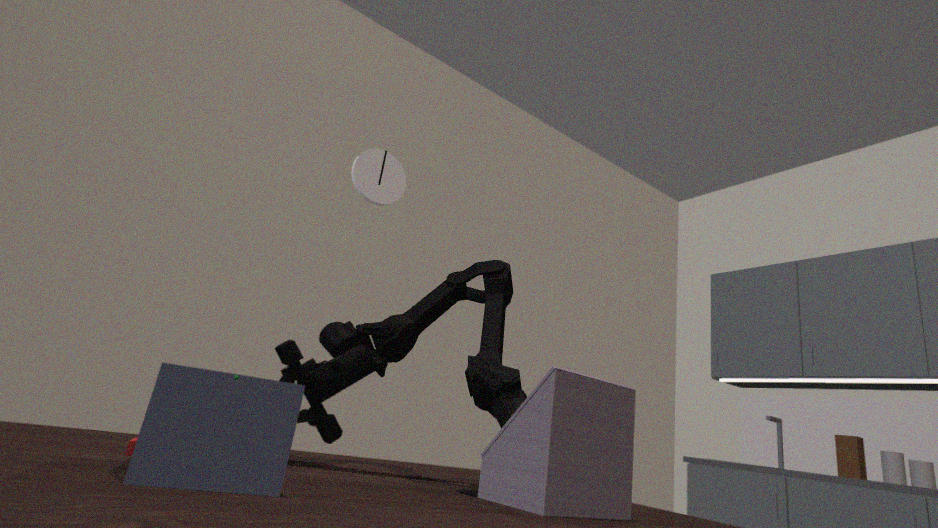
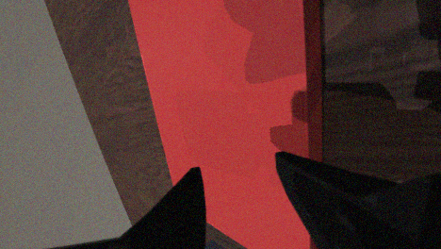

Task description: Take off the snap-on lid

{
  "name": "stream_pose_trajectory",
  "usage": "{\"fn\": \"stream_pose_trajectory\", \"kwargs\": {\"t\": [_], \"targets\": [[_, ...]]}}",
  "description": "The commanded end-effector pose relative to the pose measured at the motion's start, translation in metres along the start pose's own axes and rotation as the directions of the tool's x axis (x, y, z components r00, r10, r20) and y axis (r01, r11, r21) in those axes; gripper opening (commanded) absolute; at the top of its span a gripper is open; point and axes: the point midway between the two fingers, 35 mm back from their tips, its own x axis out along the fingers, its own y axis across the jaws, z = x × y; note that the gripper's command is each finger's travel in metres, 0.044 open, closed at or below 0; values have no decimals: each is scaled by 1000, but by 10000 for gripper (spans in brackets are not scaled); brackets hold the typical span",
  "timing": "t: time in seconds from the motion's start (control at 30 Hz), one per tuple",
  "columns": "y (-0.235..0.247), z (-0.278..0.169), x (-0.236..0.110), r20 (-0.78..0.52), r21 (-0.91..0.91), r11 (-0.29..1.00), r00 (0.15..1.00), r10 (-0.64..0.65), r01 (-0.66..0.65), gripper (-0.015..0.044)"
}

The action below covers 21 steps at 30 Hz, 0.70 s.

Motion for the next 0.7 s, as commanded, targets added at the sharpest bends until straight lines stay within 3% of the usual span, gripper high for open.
{"fn": "stream_pose_trajectory", "kwargs": {"t": [0.0, 0.07, 0.27, 0.67], "targets": [[1, 2, 0, 5, -1, 1000, 1000, -3, 3, 262], [1, 2, 0, 5, -1, 1000, 1000, -3, 3, 275], [-6, 1, -9, 5, -2, 1000, 1000, -3, 3, 433], [-21, 0, -27, 4, -3, 1000, 1000, -4, 4, 440]]}}
